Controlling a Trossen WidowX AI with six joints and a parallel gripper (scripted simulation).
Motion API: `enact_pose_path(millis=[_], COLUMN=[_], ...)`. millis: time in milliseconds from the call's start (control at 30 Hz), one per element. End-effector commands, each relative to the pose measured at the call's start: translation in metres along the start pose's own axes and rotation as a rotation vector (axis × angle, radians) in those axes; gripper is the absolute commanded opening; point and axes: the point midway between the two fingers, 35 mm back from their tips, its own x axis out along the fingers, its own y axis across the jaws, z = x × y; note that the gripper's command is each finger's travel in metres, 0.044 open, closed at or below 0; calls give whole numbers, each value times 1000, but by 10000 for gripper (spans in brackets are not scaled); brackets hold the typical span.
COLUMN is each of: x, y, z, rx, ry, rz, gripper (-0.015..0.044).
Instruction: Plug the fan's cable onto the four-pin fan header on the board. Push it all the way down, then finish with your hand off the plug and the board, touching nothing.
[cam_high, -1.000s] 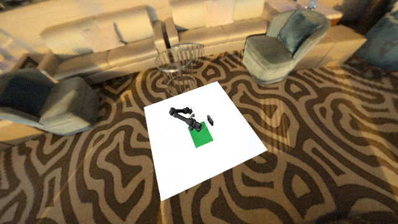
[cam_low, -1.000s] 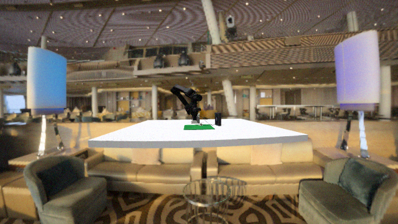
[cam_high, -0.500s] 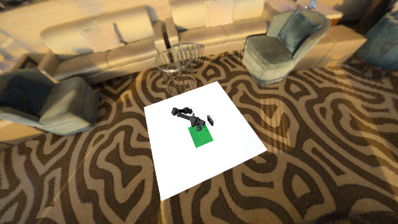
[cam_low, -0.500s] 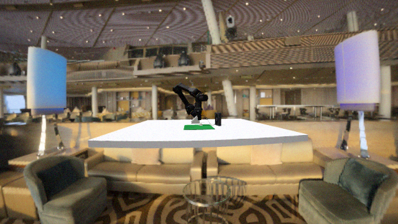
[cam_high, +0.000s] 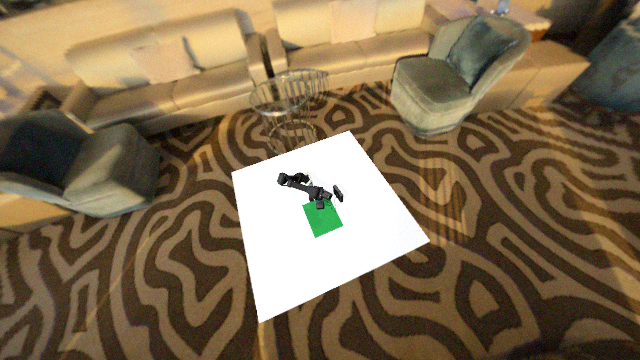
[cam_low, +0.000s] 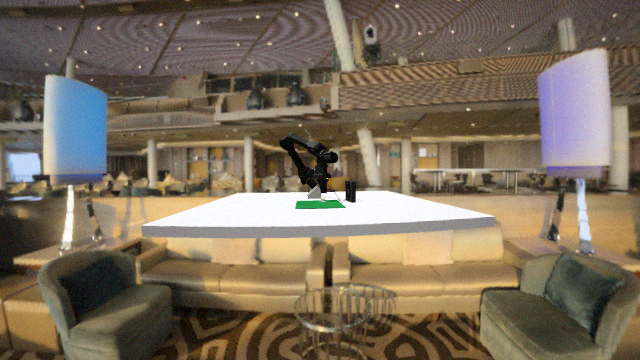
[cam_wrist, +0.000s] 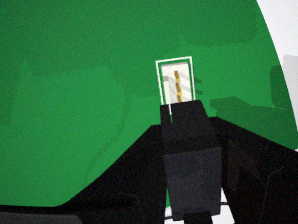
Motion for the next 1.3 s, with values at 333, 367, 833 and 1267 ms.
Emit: enact_pose_path(millis=[333, 367, 833, 1267], x=[-1, -1, -1, 21], y=[-2, -2, -1, -1], z=[4, 6, 7, 7], rx=[12, 14, 13, 9], ry=[0, 0, 0, -1], rz=[-5, -5, -5, -5], gripper=[0, 0, 0, 0])
